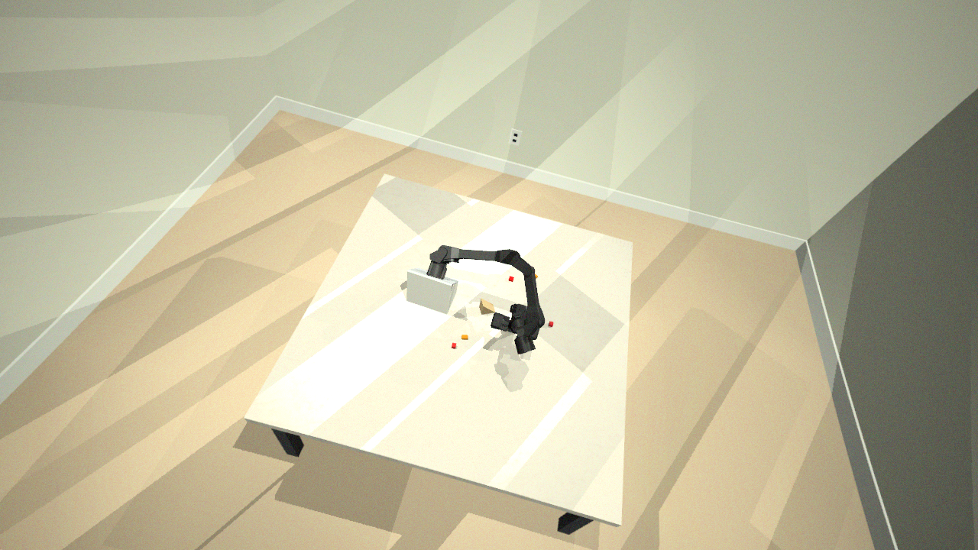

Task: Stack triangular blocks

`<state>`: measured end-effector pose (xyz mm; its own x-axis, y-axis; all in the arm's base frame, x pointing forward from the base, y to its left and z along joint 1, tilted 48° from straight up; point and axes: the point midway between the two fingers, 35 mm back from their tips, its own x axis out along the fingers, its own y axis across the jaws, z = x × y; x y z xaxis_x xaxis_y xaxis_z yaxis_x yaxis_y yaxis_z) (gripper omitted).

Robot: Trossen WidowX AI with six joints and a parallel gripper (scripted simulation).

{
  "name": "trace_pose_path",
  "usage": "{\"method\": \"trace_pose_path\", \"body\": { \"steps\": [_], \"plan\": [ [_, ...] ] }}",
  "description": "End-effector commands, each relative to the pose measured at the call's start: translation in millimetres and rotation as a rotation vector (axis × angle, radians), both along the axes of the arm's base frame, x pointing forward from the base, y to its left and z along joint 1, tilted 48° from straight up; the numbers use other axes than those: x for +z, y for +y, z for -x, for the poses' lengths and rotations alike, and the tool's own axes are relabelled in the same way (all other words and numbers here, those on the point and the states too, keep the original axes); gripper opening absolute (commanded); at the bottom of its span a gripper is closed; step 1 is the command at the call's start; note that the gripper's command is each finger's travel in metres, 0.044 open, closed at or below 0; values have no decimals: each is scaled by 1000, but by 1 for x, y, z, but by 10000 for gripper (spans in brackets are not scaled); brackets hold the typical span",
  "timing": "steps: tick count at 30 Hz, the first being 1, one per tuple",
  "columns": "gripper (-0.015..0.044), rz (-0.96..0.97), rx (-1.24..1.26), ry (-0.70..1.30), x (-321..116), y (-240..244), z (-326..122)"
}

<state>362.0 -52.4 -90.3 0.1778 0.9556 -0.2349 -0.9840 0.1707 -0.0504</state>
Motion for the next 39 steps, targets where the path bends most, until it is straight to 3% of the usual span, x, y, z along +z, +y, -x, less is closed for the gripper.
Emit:
{"method": "trace_pose_path", "body": {
  "steps": [1,2,19,29,35,39],
  "plan": [
    [0,-49,-15,10,-5,-7,-1],
    [0,-49,-15,11,-6,-7,-1],
    [440,-23,-7,8,-3,-3,0],
    [440,-21,-9,9,-1,-5,0],
    [440,53,-98,61,59,-65,18],
    [440,64,-112,69,67,-73,22]
  ]
}}
